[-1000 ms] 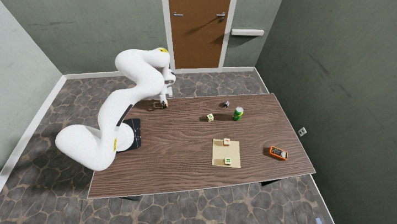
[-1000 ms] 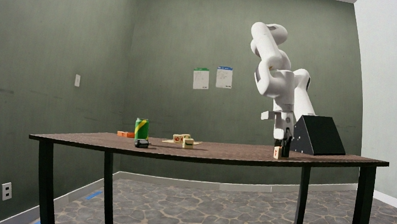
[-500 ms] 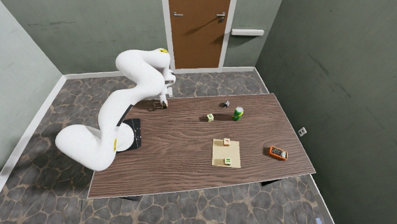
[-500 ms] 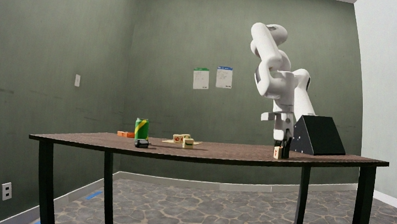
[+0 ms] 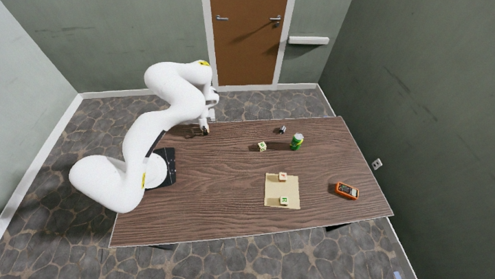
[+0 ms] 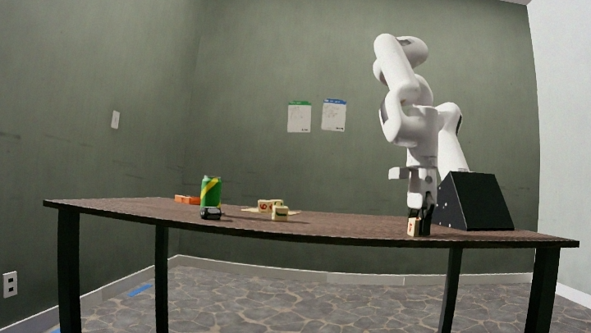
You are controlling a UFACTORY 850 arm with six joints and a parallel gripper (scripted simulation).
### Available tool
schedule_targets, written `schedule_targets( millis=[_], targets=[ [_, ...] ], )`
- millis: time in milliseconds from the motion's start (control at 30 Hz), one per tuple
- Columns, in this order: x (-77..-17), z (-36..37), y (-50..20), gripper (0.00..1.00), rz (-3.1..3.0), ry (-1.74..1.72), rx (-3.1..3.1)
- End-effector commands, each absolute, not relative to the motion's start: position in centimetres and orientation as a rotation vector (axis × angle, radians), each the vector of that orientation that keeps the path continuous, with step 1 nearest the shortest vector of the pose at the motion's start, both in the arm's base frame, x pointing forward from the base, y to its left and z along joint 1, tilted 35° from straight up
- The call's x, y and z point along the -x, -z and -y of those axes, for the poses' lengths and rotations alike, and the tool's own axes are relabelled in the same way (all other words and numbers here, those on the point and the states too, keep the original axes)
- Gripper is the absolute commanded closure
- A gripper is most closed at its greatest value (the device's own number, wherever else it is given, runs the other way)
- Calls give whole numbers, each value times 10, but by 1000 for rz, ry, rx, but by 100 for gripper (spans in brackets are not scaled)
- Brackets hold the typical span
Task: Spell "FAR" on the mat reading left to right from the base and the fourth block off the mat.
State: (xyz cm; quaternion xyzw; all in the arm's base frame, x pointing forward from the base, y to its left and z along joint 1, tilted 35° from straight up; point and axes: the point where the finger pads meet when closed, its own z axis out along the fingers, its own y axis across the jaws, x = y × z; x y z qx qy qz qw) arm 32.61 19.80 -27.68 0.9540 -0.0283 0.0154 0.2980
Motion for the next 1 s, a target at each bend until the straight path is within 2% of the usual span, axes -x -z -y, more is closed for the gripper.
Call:
schedule_targets(
  millis=[0, 233, 267, 800, 833, 967],
  targets=[
    [-327, -199, 276, 13, 75, -43, -2536],
    [-327, -199, 276, 13, 75, -43, -2536],
    [-327, -199, 276, 35, 75, -43, -2536],
    [-327, -199, 276, 35, 75, -43, -2536],
    [-327, -199, 276, 56, 75, -43, -2536],
    [-327, -199, 276, 56, 75, -43, -2536]
  ],
)
